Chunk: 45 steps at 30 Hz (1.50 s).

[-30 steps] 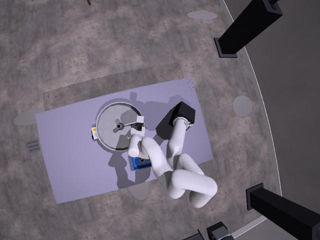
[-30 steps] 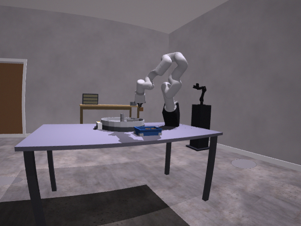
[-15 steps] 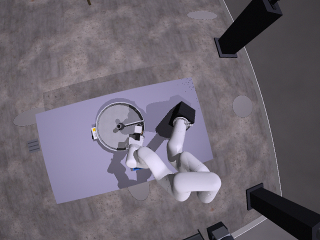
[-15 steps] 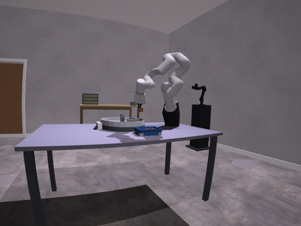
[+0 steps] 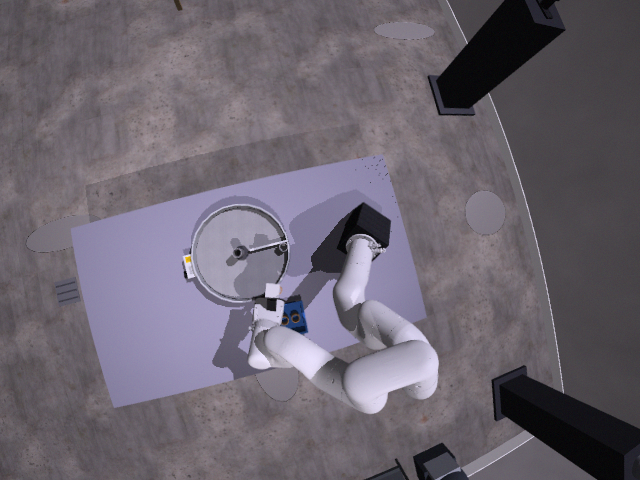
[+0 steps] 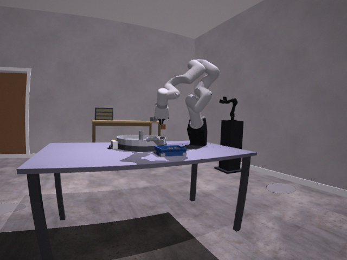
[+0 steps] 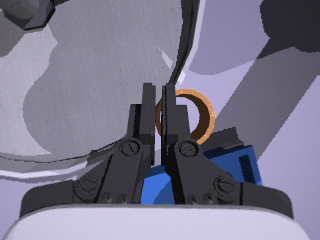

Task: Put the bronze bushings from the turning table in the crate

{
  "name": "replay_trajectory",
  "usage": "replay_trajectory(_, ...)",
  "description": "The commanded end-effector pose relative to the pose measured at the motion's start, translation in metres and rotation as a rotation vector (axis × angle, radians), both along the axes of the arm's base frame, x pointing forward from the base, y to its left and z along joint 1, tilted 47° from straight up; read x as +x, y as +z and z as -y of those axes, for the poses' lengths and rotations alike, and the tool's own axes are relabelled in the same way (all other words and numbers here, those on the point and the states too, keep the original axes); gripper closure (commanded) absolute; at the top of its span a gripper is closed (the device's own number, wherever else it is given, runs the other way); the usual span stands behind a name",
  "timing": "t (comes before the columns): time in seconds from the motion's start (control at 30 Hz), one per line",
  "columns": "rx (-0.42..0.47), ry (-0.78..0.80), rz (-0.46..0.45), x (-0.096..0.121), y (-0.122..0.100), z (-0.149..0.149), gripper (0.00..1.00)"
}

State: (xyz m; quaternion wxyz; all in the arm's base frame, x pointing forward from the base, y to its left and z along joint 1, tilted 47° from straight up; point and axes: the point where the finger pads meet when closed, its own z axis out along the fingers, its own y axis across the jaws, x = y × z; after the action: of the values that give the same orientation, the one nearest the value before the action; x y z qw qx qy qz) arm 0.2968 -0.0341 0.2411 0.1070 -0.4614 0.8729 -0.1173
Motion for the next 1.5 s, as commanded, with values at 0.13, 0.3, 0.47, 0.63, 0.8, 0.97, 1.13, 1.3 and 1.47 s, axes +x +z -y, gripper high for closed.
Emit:
replay_trajectory(0.13,-0.002,-0.006,-0.006,0.016,0.049,-0.049,1.00)
replay_trajectory(0.3,-0.002,-0.006,-0.006,0.023,0.071,-0.071,1.00)
replay_trajectory(0.47,-0.002,-0.006,-0.006,0.031,0.093,-0.094,1.00)
replay_trajectory(0.63,-0.002,-0.006,-0.006,0.037,0.108,-0.110,1.00)
replay_trajectory(0.8,-0.002,-0.006,-0.006,0.039,0.113,-0.114,1.00)
replay_trajectory(0.97,-0.002,-0.006,-0.006,0.039,0.114,-0.116,1.00)
replay_trajectory(1.13,-0.002,-0.006,-0.006,0.039,0.114,-0.116,1.00)
replay_trajectory(1.3,-0.002,-0.006,-0.006,0.039,0.114,-0.116,1.00)
replay_trajectory(1.47,-0.002,-0.006,-0.006,0.040,0.113,-0.117,1.00)
